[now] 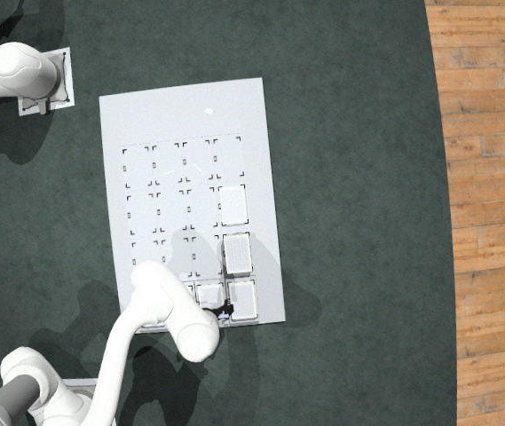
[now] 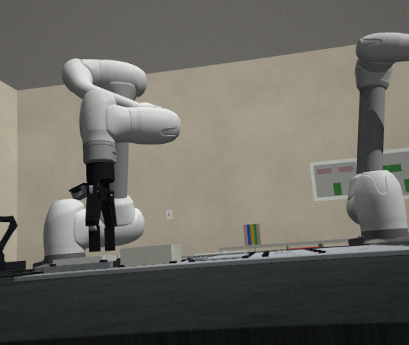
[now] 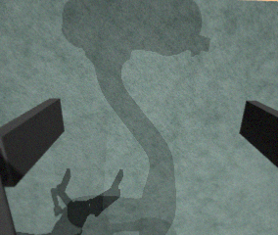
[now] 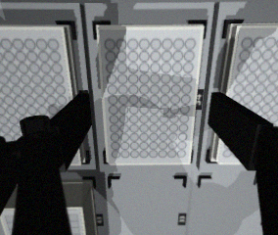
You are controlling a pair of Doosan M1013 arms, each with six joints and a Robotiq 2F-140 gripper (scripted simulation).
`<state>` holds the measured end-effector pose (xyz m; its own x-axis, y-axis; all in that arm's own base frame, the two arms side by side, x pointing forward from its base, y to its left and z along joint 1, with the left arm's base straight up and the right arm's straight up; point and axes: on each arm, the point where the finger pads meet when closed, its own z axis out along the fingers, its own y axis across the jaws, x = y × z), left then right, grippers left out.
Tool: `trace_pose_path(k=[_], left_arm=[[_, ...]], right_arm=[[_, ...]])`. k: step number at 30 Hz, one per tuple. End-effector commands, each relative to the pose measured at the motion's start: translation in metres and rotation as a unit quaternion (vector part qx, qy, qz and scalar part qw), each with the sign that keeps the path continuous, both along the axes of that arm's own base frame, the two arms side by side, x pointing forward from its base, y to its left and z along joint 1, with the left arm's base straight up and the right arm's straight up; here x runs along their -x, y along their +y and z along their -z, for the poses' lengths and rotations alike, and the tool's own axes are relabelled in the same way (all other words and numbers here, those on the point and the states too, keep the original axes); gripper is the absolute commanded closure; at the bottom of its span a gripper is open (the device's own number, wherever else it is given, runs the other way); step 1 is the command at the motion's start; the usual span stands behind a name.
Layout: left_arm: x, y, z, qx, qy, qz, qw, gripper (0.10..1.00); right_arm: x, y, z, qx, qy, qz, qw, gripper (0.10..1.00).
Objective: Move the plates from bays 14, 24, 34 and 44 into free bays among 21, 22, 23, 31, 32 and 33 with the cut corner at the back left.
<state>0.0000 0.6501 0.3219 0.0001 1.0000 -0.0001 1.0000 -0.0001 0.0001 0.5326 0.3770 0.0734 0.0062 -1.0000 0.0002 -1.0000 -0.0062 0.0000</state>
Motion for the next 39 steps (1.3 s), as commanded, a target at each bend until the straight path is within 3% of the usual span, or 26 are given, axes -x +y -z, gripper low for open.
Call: trace_pose_path(k=[1,23,39], left_arm=[[0.0,0.0,-0.001,-0.001,0.0,0.0,1.0,0.098],[0.0,0.0,-0.001,-0.001,0.0,0.0,1.0,0.098],[0.0,0.0,-0.001,-0.001,0.0,0.0,1.0,0.098]], right_arm=[[0.0,0.0,-0.001,-0.001,0.0,0.0,1.0,0.4],[0.0,0.0,0.019,0.0,0.0,0.0,1.0,0.4],[0.0,0.0,0.019,-0.001,0.0,0.0,1.0,0.413]])
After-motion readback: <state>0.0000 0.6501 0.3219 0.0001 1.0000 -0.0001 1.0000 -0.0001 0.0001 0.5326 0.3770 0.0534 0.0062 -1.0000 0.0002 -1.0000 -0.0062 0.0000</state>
